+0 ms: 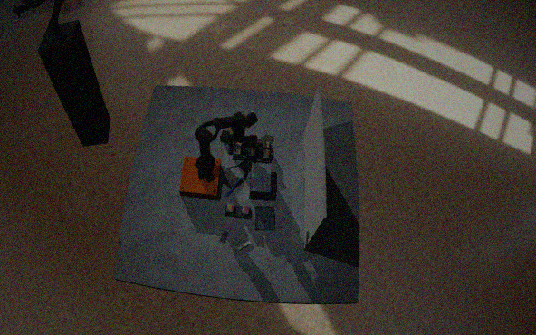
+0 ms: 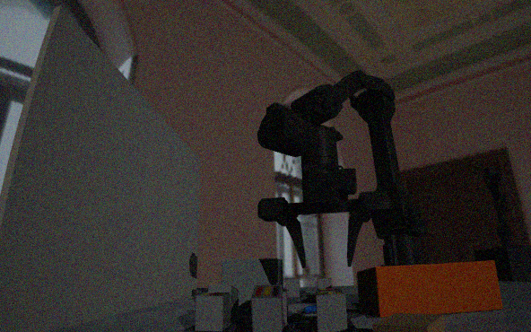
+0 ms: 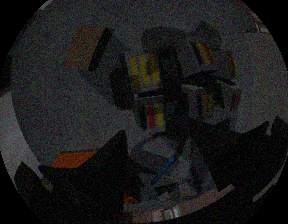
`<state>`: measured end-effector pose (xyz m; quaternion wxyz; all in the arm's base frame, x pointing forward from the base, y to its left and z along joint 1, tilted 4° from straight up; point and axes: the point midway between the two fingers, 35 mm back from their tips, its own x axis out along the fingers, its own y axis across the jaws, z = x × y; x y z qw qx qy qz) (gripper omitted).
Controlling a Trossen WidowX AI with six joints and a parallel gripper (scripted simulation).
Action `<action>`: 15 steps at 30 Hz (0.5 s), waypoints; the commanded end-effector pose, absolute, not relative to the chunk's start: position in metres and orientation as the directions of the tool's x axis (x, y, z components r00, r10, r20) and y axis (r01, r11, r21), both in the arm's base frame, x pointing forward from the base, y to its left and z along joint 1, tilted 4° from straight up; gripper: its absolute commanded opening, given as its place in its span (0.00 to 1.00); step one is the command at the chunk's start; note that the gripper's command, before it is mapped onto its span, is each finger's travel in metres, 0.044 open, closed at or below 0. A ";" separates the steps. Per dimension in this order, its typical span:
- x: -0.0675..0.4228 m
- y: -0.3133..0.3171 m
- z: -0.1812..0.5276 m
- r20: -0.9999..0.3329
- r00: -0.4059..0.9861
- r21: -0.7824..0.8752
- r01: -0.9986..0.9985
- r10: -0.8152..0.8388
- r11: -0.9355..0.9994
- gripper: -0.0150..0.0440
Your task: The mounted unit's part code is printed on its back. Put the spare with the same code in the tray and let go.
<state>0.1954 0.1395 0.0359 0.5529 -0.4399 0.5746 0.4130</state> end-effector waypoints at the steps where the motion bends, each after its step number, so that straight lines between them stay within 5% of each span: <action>1: 0.195 0.139 0.028 -0.999 -0.007 -0.007 -0.962 -0.048 0.274 0.76; 15: 0.195 0.139 0.005 -0.999 -0.007 -0.007 -0.962 -0.048 0.274 0.76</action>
